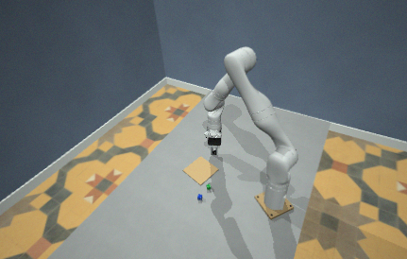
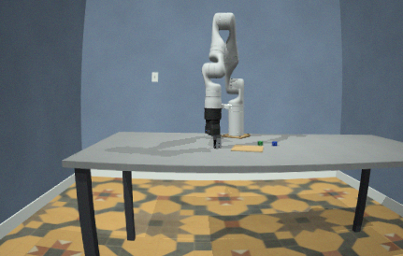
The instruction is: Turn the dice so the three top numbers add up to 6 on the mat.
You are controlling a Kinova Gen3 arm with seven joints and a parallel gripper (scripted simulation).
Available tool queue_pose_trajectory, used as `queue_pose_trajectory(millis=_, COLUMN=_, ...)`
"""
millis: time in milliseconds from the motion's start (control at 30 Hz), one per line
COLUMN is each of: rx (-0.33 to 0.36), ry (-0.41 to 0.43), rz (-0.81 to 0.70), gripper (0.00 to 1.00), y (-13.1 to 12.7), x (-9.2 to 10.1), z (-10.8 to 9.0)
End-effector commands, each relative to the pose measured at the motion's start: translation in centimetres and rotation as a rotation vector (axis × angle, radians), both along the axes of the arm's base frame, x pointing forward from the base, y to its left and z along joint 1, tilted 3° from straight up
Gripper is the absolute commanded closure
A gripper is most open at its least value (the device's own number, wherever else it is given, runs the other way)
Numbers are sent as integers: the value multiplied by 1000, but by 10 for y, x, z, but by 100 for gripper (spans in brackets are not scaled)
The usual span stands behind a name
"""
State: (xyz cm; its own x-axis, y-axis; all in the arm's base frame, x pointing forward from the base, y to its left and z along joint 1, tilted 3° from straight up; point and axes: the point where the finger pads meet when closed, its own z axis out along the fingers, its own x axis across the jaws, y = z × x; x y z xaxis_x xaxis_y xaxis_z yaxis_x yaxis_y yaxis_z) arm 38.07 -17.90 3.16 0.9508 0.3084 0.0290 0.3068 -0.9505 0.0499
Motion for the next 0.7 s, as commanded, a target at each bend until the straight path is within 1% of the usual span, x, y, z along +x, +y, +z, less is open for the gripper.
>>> queue_pose_trajectory(millis=0, rx=-1, ry=-2, rz=0, gripper=60, y=0, x=1, z=1)
queue_pose_trajectory(millis=567, rx=-1, ry=-2, rz=0, gripper=60, y=0, x=0, z=2)
queue_pose_trajectory(millis=667, rx=-1, ry=-2, rz=0, gripper=60, y=0, x=0, z=7)
